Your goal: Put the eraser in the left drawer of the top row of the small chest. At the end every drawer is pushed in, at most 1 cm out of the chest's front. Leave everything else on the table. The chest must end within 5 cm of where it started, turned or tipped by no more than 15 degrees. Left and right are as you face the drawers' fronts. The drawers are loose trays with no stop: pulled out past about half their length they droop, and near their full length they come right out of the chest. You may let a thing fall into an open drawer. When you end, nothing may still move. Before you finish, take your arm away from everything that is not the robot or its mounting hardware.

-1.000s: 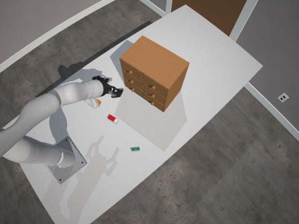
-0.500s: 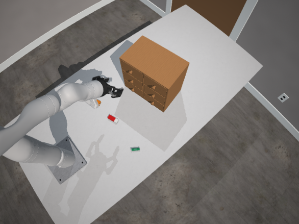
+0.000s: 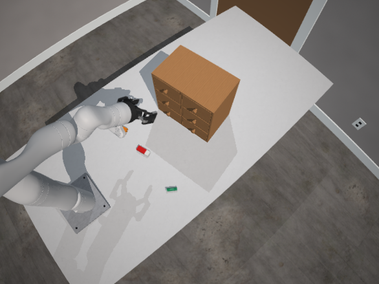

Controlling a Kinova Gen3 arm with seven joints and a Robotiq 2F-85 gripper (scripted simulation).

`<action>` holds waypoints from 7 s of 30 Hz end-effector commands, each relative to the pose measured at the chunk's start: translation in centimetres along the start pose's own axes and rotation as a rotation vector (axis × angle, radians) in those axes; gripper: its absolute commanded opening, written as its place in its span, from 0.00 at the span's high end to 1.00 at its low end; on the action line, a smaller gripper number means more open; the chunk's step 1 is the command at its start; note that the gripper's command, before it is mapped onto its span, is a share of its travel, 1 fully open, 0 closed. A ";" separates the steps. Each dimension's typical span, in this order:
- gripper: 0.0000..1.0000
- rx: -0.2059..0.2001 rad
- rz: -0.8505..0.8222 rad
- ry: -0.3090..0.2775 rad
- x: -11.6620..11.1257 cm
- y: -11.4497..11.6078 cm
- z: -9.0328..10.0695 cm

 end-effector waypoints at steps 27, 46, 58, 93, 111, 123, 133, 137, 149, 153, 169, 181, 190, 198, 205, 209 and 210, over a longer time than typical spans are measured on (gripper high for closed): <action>0.00 0.002 -0.007 -0.014 -0.4 0.1 -0.4; 0.00 0.007 -0.007 -0.020 -0.5 0.3 -0.5; 0.00 0.009 -0.007 -0.022 -0.5 0.4 -0.5; 0.00 0.010 -0.007 -0.024 -0.6 0.4 -0.5; 0.67 0.010 -0.007 -0.024 -0.6 0.4 -0.5; 0.67 0.011 -0.007 -0.024 -0.5 0.4 -0.6; 0.67 0.011 -0.007 -0.028 0.0 0.3 -1.2; 0.67 0.011 -0.007 -0.027 0.2 0.3 -1.5; 0.67 0.008 -0.008 -0.027 0.9 0.1 -2.8; 0.67 0.004 -0.008 -0.028 1.4 -0.1 -3.6; 0.67 -0.001 -0.007 -0.030 2.9 -0.5 -6.4; 0.67 -0.001 -0.007 -0.030 3.0 -0.6 -6.5; 0.67 -0.001 -0.007 -0.030 3.0 -0.6 -6.5; 0.67 0.000 -0.006 -0.030 3.0 -0.6 -6.5; 0.67 0.006 -0.006 -0.027 3.0 -0.5 -6.5; 0.67 0.008 -0.005 -0.026 3.0 -0.4 -6.5; 0.67 0.008 -0.005 -0.026 3.0 -0.4 -6.5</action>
Point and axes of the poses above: the point where the finger pads meet when closed, its own z axis back along the fingers, its own y axis across the jaws, x = y × z, the point moved 7 cm from there along z, back along the fingers, and after that the axes turned 12 degrees about z, right-handed, at the moved point
